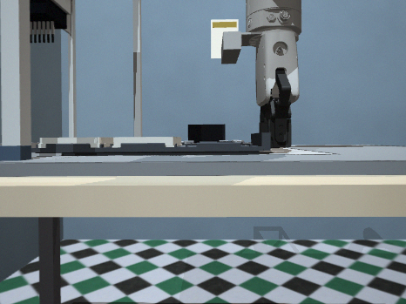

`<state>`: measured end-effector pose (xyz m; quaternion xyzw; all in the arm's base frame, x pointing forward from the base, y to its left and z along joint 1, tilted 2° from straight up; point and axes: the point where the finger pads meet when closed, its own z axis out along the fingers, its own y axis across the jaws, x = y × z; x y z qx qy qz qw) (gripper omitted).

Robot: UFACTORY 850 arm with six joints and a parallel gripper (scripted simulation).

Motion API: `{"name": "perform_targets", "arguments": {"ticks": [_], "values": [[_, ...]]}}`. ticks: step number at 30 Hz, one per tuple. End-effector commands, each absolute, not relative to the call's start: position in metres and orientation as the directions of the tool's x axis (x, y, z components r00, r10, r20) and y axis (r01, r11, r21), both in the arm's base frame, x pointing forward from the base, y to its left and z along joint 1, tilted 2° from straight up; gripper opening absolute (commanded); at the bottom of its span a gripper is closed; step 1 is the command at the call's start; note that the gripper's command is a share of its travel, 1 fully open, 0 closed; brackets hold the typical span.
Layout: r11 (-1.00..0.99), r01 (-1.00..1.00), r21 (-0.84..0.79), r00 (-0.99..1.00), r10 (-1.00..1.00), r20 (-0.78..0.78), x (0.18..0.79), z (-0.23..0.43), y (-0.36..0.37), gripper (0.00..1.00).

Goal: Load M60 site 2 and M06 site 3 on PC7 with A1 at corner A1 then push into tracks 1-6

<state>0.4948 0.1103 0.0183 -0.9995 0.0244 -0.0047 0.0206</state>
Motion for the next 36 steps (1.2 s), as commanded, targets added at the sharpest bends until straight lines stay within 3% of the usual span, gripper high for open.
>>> {"name": "perform_targets", "arguments": {"ticks": [1,36], "values": [[-0.998,-0.049,-0.042,0.999,-0.049,0.011,0.5,0.019,0.11,0.82],[-0.998,-0.049,-0.042,0.999,-0.049,0.011,0.531,0.019,0.109,0.82]]}}
